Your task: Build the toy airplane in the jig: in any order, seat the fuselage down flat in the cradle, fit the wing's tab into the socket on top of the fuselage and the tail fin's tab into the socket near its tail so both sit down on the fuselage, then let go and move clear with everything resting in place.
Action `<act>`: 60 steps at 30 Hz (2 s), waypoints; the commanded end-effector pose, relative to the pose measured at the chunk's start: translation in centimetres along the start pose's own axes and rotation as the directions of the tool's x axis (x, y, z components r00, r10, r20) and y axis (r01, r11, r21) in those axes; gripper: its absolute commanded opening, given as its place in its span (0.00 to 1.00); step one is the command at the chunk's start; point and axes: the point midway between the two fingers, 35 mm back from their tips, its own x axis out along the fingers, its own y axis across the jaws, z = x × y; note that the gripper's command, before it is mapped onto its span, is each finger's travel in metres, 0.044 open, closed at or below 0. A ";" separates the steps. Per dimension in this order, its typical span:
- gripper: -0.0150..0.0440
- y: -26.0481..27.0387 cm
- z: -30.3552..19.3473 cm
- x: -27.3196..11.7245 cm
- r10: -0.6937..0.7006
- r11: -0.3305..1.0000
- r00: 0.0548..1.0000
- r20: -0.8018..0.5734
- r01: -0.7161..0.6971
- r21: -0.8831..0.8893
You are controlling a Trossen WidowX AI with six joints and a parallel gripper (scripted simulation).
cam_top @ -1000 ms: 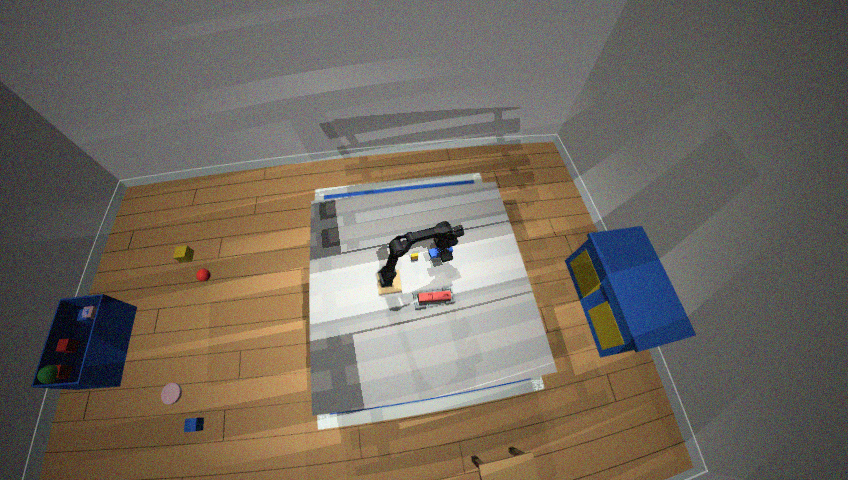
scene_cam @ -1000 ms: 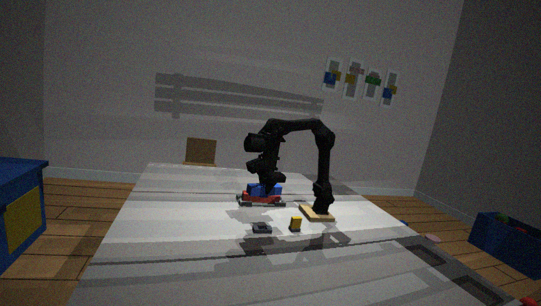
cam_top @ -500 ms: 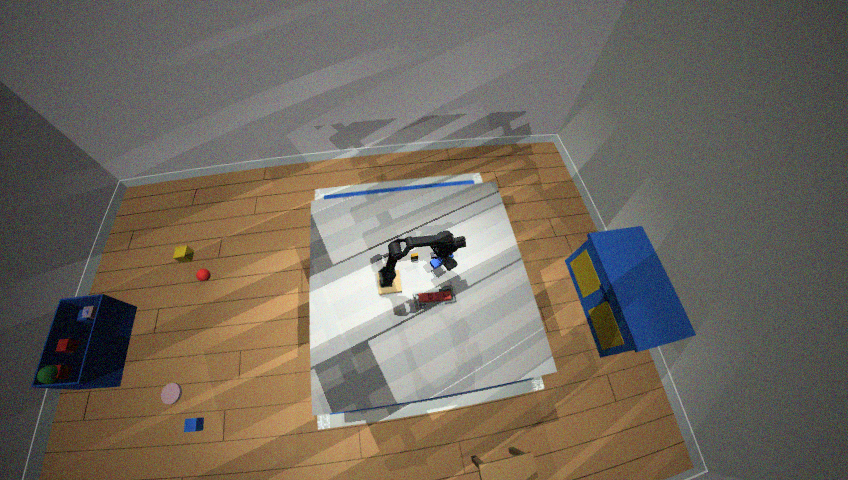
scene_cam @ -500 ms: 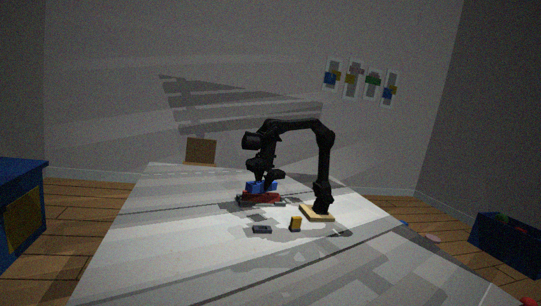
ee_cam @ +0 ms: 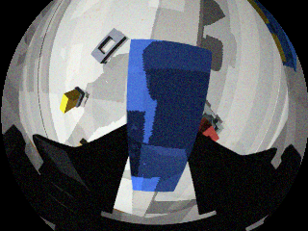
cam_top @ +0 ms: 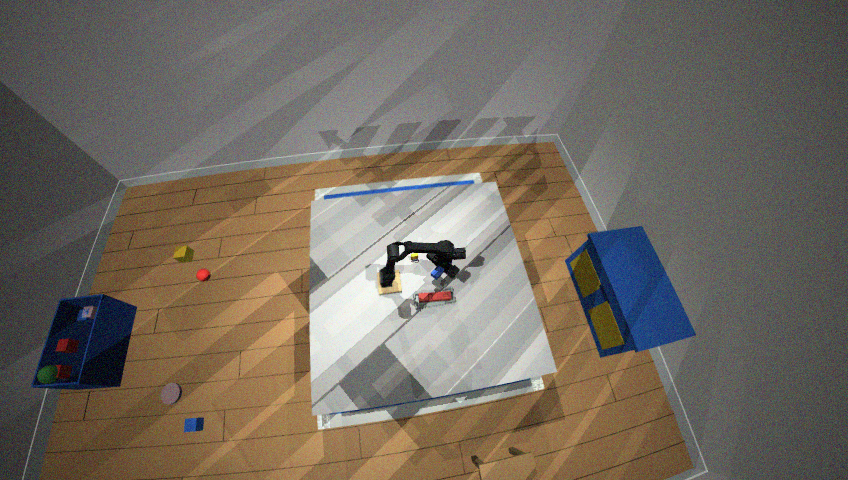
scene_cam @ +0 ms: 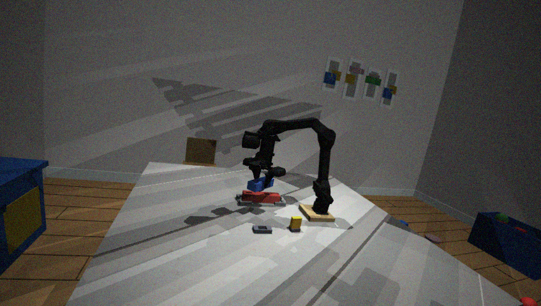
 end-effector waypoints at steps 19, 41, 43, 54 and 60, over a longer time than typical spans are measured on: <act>0.25 -3.3 -6.7 1.3 -0.004 0.922 1.000 -0.007 0.001 -0.387; 0.25 -4.6 -13.3 2.7 -0.005 0.691 1.000 -0.016 -0.008 -0.723; 0.25 -4.6 -13.5 2.8 -0.004 0.683 1.000 -0.016 -0.009 -0.731; 0.59 -4.6 -13.5 2.8 -0.004 0.683 1.000 -0.016 -0.009 -0.731; 0.59 -4.6 -13.5 2.8 -0.004 0.683 1.000 -0.016 -0.009 -0.731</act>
